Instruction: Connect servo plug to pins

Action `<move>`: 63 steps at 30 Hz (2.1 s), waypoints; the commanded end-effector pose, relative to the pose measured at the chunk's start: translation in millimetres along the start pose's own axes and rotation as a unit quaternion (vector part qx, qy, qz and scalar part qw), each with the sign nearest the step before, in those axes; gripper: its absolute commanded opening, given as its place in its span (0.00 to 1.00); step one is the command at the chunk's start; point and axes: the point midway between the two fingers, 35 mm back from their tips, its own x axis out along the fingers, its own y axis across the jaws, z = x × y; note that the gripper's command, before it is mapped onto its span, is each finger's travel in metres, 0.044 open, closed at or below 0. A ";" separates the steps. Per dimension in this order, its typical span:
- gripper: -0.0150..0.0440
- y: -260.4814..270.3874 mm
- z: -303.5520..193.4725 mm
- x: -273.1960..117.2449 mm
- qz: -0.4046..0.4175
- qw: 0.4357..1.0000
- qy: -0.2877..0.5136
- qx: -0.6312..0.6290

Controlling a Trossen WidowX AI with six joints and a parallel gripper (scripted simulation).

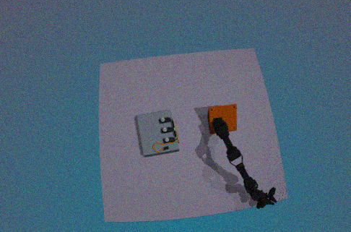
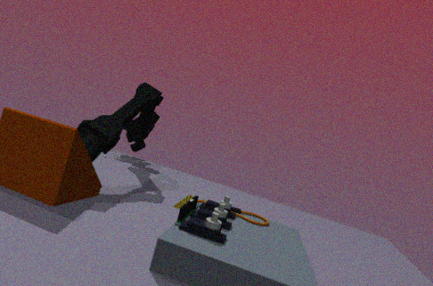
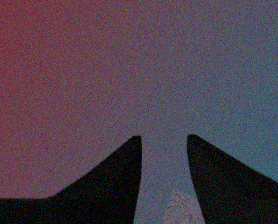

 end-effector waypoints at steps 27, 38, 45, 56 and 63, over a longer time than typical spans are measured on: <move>0.45 -89.3 59.2 -90.6 -0.164 0.983 -0.032 -0.080; 0.45 -114.6 79.5 -131.6 -0.225 0.967 -0.041 -0.109; 0.45 -129.4 92.6 -160.6 -0.267 0.954 -0.047 -0.126; 0.45 -146.8 111.8 -206.5 -0.329 0.930 -0.058 -0.150; 0.45 -155.0 123.1 -237.8 -0.369 0.912 -0.063 -0.166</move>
